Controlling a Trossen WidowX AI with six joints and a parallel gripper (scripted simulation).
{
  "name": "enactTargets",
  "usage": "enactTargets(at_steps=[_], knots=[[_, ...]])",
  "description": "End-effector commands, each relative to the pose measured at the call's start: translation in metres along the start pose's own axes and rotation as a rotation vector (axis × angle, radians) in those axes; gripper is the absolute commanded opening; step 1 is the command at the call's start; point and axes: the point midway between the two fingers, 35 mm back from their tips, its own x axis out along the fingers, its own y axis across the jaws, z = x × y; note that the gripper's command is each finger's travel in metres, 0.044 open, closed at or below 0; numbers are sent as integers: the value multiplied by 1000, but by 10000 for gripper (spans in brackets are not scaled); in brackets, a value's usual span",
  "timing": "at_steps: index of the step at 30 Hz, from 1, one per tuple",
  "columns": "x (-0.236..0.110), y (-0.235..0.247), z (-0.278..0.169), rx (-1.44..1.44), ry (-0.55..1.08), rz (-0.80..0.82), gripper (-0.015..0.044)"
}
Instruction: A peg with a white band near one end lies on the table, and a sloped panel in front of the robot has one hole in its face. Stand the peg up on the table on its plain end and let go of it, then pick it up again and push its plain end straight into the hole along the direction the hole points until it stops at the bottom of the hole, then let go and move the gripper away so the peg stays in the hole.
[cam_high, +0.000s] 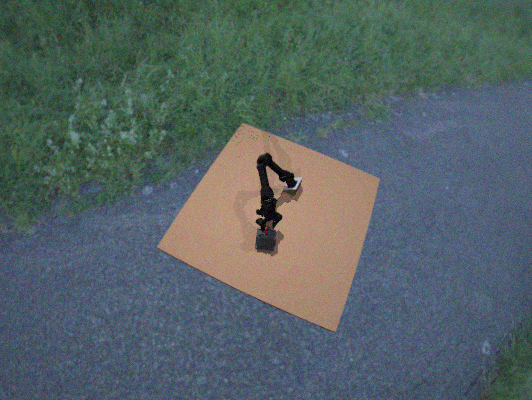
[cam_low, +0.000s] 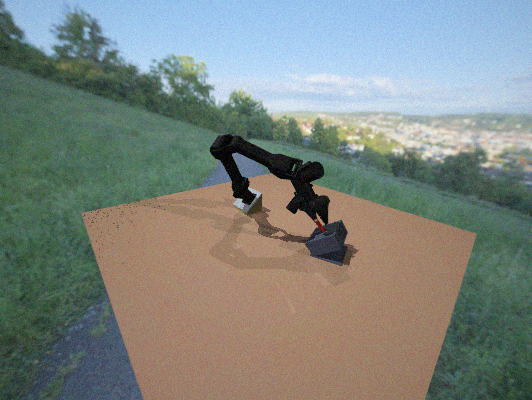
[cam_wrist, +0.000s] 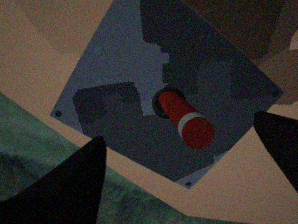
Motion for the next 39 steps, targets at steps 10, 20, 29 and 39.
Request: enactTargets(at_steps=[10,20,29,39], knots=[[-30,2,-2,3,-1,0,440],[-53,1,-3,0,1,-3,440],[-74,-1,-5,-3,3,-4,440],[-89,-3,-6,-3,3,-5,440]])
